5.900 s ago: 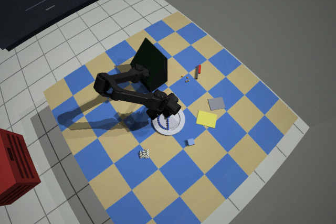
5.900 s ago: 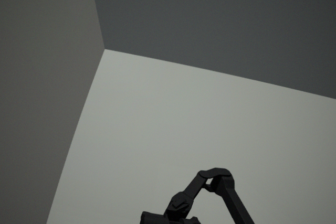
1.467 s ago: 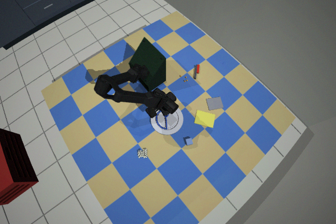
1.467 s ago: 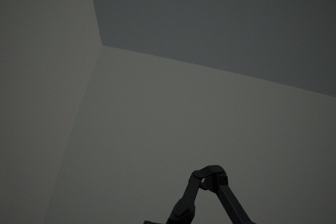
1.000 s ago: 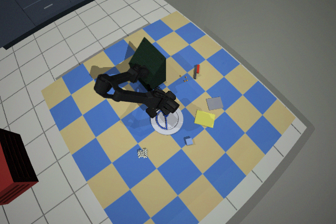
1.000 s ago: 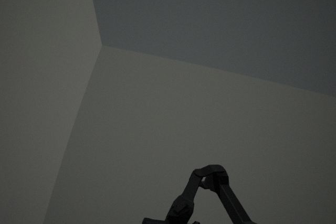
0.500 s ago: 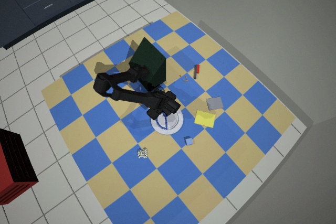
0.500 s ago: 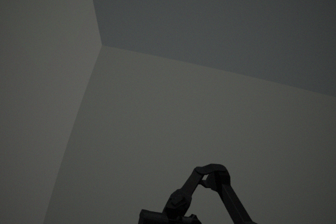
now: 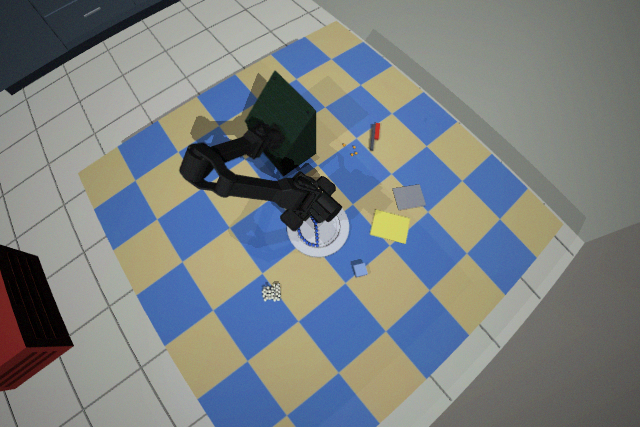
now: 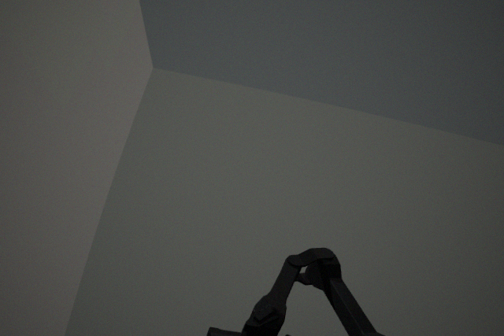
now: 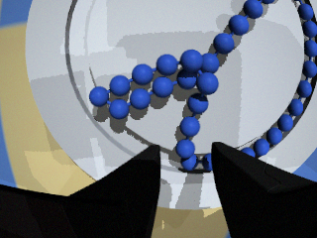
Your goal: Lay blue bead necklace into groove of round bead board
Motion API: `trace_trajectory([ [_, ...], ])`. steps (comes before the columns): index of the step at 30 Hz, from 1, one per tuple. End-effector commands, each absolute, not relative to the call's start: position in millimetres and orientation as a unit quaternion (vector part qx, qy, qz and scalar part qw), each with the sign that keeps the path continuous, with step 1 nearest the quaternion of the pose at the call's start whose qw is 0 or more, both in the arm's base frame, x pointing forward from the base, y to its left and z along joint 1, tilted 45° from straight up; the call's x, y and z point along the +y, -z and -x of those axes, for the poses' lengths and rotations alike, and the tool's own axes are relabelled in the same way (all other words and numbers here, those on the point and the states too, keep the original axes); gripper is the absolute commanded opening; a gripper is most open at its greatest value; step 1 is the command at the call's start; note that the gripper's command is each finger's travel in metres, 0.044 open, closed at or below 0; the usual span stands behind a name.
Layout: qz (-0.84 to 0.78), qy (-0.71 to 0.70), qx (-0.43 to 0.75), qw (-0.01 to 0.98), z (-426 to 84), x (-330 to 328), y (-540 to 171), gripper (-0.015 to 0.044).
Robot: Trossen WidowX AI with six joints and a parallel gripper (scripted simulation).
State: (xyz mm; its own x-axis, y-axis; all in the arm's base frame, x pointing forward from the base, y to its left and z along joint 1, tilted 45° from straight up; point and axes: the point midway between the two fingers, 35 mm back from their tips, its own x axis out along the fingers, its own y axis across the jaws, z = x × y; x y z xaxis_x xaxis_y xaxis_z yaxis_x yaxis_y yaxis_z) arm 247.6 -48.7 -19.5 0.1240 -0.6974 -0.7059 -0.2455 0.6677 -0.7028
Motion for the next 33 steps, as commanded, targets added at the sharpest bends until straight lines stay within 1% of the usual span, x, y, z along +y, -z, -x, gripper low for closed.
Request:
trace_trajectory([
  [1,0.373,0.172,0.639,0.65,-247.2,-52.8,23.2,0.012],
  [6,0.374,0.172,0.639,0.65,-247.3,-56.8,26.9,0.012],
  [10,0.37,0.173,0.64,0.651,-247.8,-55.3,25.4,0.0015],
  [11,0.37,0.173,0.64,0.651,-247.8,-55.3,25.4,0.0],
  [33,0.37,0.173,0.64,0.651,-247.8,-55.3,25.4,0.0],
])
